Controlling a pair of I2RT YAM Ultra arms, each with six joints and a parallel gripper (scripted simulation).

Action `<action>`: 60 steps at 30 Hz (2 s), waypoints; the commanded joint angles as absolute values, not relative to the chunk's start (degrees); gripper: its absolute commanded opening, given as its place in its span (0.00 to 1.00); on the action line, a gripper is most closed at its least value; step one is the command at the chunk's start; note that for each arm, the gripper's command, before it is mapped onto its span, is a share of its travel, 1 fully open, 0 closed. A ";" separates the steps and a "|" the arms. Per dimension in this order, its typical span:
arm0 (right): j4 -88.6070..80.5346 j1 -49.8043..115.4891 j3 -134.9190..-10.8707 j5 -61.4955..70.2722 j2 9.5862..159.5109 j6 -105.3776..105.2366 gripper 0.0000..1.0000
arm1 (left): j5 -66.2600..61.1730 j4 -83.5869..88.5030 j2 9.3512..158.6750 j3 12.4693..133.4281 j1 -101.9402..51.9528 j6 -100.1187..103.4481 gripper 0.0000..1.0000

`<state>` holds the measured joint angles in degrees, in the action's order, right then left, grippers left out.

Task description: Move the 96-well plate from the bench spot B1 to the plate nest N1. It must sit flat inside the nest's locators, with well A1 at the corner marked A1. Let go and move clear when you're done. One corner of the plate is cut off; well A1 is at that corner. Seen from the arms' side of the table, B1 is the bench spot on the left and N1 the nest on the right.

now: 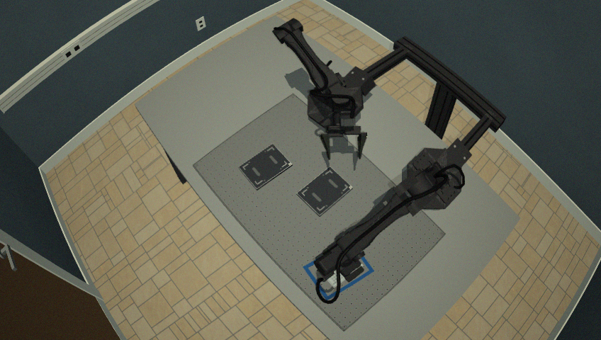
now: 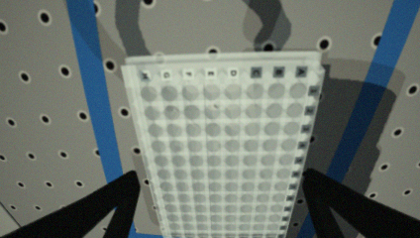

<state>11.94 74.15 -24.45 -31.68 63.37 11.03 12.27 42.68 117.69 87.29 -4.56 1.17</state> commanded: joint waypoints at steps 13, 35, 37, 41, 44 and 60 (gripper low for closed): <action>13.28 74.66 -24.75 -31.75 62.34 11.36 1.00 | 12.17 42.46 117.82 87.20 -4.64 1.02 0.84; 13.28 74.66 -24.75 -31.75 62.34 11.36 1.00 | 13.04 51.17 113.30 90.66 -6.08 2.70 0.77; 13.28 74.66 -24.75 -31.75 62.34 11.36 1.00 | 13.18 52.90 114.43 91.82 -6.36 3.08 0.77; 13.28 74.66 -24.75 -31.75 62.34 11.36 1.00 | 12.95 53.96 114.75 93.79 -6.78 3.25 0.77; 13.28 74.66 -24.75 -31.75 62.34 11.36 1.00 | 12.93 54.30 114.99 94.80 -6.95 3.30 0.77; 13.28 74.66 -24.75 -31.75 62.34 11.36 1.00 | 13.18 52.86 114.80 94.14 -6.99 31.78 0.77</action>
<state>11.94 74.15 -24.45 -31.68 63.37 11.03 12.58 52.45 114.21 93.89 -6.39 23.42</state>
